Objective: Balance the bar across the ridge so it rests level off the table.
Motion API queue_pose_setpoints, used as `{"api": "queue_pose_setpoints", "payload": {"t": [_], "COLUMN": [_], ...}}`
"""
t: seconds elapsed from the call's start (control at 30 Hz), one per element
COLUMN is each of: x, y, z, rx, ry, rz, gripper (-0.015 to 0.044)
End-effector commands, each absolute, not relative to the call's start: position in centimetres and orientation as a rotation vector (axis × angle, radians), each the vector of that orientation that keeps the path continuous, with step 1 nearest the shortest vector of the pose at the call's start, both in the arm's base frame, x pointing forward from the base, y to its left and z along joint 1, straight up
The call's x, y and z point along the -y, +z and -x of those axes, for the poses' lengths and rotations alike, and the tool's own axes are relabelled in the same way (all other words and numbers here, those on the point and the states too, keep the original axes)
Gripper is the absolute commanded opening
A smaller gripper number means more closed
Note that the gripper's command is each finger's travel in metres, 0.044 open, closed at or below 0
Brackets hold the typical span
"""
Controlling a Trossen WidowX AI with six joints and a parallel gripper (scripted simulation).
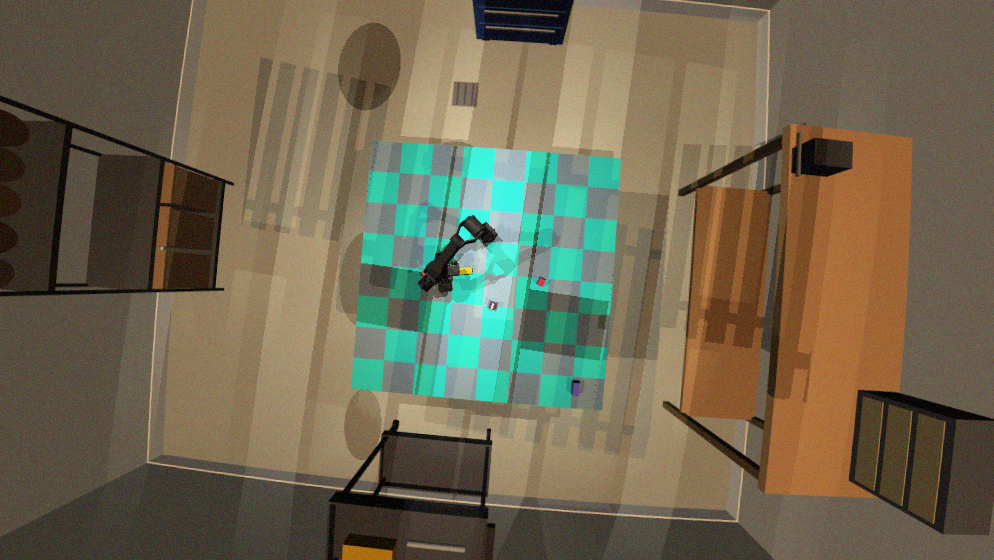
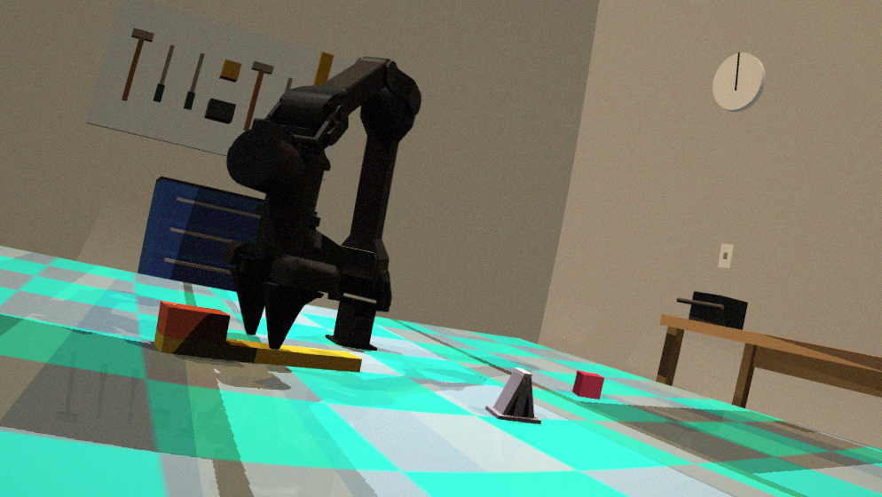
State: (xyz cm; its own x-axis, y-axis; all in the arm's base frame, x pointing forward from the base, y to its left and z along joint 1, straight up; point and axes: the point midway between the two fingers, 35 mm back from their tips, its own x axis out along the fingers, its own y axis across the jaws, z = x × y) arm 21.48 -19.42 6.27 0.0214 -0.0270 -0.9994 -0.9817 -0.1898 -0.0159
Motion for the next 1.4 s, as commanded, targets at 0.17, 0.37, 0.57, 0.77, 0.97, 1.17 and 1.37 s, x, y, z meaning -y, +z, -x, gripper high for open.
{"api": "queue_pose_setpoints", "payload": {"t": [0.17,0.37,0.57,0.77,0.97,1.17,1.37], "x": [19.3,19.3,19.3,19.3,19.3,19.3,19.5], "y": [4.8,4.8,4.8,4.8,4.8,5.0,6.4], "z": [-21.4,-21.4,-21.4,-21.4,-21.4,-21.4,-21.6], "rx": [-1.112,-1.112,-1.112,-1.12,-1.12,-1.12,-1.119], "ry": [1.327,1.327,1.327,1.326,1.326,1.326,1.326], "rz": [1.376,1.376,1.376,1.374,1.374,1.374,1.374], "gripper": [0.0315,0.0315,0.0315,0.021,0.0131,0.0052,0.0]}}
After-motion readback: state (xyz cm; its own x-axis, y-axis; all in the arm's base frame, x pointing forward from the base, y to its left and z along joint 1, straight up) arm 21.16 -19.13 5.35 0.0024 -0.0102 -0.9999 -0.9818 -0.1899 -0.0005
